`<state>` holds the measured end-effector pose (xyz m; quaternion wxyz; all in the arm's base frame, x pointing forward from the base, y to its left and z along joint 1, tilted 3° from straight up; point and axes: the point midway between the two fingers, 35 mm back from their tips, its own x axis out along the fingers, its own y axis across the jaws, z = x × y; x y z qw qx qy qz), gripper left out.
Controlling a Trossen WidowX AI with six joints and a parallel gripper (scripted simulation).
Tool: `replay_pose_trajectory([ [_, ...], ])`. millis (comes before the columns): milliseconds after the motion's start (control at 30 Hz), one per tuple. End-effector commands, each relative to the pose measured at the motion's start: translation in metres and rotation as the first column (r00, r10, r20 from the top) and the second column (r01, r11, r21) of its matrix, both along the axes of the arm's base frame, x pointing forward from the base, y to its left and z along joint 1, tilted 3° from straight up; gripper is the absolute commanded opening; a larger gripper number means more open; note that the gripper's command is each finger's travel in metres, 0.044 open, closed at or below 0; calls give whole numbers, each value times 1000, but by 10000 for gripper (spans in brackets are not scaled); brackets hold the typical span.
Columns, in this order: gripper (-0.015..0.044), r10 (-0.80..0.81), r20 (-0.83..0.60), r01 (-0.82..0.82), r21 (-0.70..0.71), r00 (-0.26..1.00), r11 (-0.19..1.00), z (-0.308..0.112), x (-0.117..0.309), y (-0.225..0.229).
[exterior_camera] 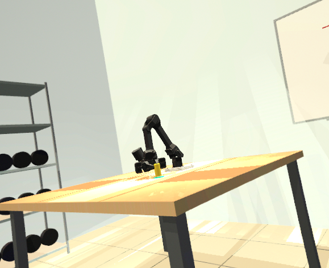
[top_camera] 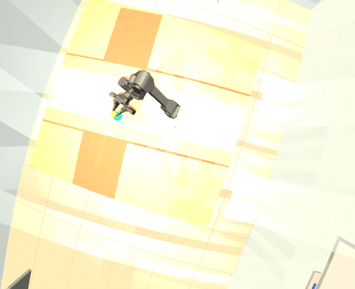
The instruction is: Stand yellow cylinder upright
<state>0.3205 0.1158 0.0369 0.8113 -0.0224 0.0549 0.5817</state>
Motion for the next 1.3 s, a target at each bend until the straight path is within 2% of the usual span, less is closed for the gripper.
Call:
replay_pose_trajectory([
  [0, 105, -1, 0, 1, 0, 1000, 1000, -6, 0, 0],
  [333, 105, -1, 0, 1, 0, 1000, 1000, -6, 0, 0],
  [700, 394, -1, 0, 1, 0, 1000, 1000, -6, 0, 0],
  [900, 400, -1, 0, 1, 0, 1000, 1000, -2, 1, 0],
  [1267, 400, 2, 6, -2, 1, 1000, 1000, 53, 7, 0],
])
